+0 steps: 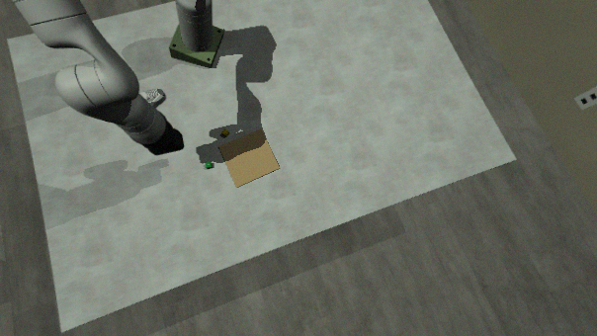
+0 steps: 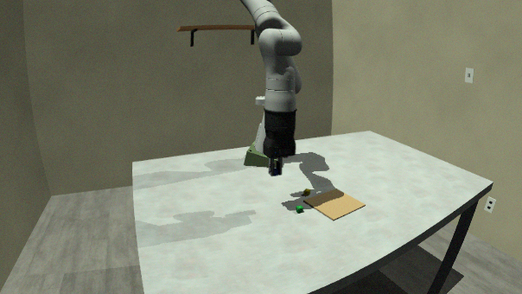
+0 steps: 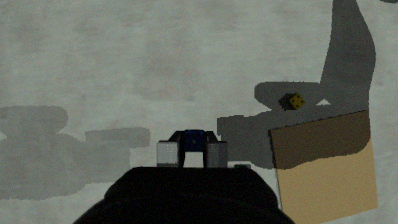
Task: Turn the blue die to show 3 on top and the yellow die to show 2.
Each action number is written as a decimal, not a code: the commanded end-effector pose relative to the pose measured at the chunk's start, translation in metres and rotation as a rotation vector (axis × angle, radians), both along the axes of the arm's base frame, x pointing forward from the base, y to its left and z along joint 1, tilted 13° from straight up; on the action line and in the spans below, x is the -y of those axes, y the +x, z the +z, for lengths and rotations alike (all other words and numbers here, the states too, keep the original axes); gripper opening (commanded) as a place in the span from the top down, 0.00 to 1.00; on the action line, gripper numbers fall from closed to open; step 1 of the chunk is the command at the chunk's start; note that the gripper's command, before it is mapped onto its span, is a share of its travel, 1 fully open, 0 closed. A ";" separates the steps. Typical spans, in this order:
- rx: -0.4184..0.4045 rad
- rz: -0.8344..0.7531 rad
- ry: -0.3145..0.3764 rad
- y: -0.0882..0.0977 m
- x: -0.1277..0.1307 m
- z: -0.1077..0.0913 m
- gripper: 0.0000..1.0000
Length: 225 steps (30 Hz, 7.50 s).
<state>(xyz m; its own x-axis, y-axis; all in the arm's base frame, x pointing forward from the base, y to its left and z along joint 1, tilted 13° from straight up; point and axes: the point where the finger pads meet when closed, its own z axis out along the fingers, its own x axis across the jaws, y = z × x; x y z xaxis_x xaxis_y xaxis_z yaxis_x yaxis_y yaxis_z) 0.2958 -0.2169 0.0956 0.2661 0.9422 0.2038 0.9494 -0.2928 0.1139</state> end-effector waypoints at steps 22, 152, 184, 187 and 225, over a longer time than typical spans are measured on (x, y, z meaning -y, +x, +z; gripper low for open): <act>0.038 0.221 -0.045 0.007 -0.001 -0.006 0.66; 0.988 0.053 -0.794 -0.087 0.136 0.191 0.66; 1.100 -0.013 -0.432 -0.033 0.072 0.059 0.66; 1.101 -0.014 -0.396 -0.028 0.062 0.047 0.66; 1.085 -0.006 -0.207 -0.007 -0.003 -0.013 0.66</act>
<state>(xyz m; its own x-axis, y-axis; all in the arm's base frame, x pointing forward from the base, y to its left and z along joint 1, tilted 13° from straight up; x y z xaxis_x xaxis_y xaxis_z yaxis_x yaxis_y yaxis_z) 0.2887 -0.2144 0.0830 0.0469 0.9844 0.1694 0.3143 -0.1755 0.9329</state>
